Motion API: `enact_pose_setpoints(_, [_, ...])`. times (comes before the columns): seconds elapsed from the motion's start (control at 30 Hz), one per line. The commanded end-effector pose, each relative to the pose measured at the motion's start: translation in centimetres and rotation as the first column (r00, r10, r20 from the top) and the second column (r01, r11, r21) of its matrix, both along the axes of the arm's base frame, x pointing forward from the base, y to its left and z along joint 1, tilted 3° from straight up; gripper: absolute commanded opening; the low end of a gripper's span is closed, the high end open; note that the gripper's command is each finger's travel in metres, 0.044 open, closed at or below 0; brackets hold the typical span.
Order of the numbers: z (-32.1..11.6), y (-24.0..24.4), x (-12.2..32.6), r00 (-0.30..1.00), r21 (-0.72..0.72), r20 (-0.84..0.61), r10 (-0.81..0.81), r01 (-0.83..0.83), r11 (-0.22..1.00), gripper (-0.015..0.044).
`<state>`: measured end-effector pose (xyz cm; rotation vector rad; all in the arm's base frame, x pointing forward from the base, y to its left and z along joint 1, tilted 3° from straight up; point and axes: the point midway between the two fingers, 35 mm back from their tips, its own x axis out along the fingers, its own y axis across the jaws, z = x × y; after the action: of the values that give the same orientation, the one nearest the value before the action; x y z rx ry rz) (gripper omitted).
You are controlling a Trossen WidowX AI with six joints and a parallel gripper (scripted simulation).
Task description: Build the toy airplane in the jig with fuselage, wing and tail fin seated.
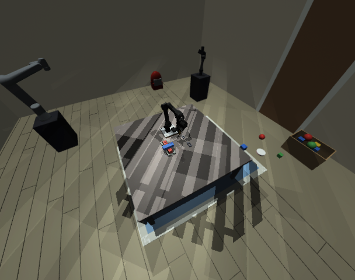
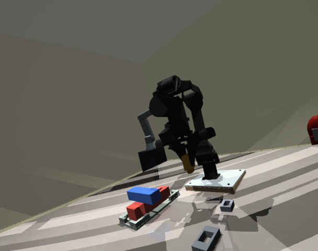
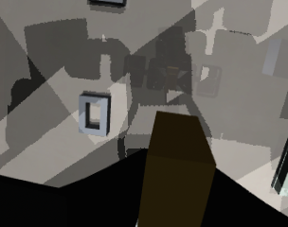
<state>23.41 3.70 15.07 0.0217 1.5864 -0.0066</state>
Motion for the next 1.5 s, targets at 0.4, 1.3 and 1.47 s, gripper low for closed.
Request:
enact_pose_setpoints(0.4, [-1.2,-5.3,0.4,1.000,-0.010,0.000,-0.009,0.009,1.000,0.0000])
enact_pose_setpoints(1.3, [-2.8,-13.4,-1.3,1.000,-0.011,-0.002,-0.024,0.024,1.000,0.0000])
enact_pose_setpoints(1.47, [-3.1,-14.8,-1.9,1.000,-0.015,-0.004,-0.027,0.026,1.000,0.0000])
